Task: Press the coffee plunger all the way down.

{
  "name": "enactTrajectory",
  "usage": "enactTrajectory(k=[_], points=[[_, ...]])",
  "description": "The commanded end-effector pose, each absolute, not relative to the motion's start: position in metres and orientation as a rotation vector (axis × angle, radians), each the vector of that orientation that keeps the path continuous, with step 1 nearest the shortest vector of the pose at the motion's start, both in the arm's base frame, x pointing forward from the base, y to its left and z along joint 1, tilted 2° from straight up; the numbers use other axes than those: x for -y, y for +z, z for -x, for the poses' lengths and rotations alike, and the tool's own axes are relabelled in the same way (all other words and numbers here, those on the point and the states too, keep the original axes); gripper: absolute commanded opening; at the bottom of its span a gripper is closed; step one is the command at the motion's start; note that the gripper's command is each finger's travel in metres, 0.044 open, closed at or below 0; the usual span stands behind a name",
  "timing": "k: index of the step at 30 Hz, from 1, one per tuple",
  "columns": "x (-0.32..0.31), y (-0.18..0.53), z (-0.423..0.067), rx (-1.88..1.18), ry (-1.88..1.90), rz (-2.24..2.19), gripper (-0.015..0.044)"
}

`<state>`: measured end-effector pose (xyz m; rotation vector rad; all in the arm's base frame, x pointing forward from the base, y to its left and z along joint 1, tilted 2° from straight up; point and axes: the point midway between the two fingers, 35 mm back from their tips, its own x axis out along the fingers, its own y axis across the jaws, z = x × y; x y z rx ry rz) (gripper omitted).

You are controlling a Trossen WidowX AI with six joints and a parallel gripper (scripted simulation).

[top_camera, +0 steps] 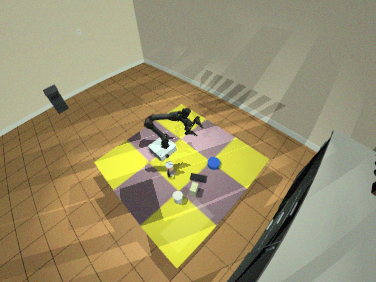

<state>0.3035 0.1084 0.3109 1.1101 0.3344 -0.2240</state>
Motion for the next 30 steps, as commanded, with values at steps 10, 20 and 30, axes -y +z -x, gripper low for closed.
enactTrajectory(k=[10, 20, 30], points=[[0.064, 0.31, -0.254, -0.334, -0.516, -0.581, 0.044], [0.131, 0.302, -0.174, -0.443, -0.711, -0.247, 0.044], [0.14, 0.269, -0.154, -0.481, -0.752, -0.17, 0.044]])
